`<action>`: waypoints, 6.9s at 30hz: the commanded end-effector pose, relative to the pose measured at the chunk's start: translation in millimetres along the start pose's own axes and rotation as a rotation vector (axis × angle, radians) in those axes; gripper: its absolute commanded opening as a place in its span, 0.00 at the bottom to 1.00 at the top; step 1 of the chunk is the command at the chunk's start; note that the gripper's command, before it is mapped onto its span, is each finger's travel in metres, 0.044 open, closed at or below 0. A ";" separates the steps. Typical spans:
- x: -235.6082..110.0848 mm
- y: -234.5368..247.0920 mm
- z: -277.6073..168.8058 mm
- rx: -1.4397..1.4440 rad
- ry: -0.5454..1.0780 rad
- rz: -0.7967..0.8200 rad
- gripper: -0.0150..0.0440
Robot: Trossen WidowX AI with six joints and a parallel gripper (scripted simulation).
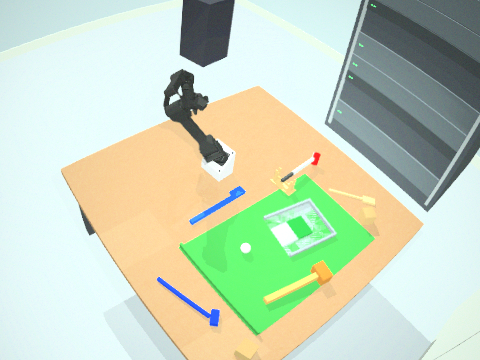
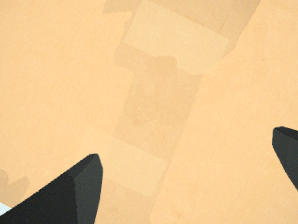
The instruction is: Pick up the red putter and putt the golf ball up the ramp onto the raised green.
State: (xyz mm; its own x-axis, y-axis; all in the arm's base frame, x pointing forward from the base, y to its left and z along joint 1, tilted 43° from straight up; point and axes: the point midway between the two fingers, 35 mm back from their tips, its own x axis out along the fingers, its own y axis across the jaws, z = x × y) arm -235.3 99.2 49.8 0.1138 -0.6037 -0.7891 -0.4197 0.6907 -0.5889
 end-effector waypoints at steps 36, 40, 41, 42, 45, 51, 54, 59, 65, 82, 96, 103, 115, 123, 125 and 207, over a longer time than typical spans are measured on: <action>81.6 3.4 459.1 -0.851 -0.081 0.242 1.00; 124.5 -38.6 492.0 -0.951 -0.065 0.220 1.00; 134.9 -48.1 498.5 -0.974 -0.059 0.216 1.00; 144.8 -57.2 503.9 -0.996 -0.052 0.213 1.00; 158.1 -69.2 510.1 -1.024 -0.042 0.209 1.00; 158.4 -68.5 511.8 -1.024 -0.043 0.209 1.00; 163.5 -67.8 512.5 -1.024 -0.043 0.209 1.00; 181.8 -67.9 509.3 -1.024 -0.042 0.208 1.00; 202.9 -68.1 505.6 -1.024 -0.042 0.207 1.00; 222.7 -68.4 502.0 -1.024 -0.041 0.207 1.00; 224.7 -67.8 501.9 -1.019 -0.041 0.211 0.56; 224.7 -67.8 501.9 -1.019 -0.041 0.211 0.31; 185.6 -67.0 513.3 -1.019 -0.043 0.213 0.25; 127.6 -67.2 519.8 -1.019 -0.043 0.213 0.25; 126.3 -67.3 519.9 -1.019 -0.043 0.213 0.25; 81.0 -438.9 261.1 0.894 0.052 0.169 0.25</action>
State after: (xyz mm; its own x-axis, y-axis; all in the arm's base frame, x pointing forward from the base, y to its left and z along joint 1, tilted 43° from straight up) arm 193.5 -144.0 205.1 0.0601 -0.4722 -0.8794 0.4321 0.8065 -0.4035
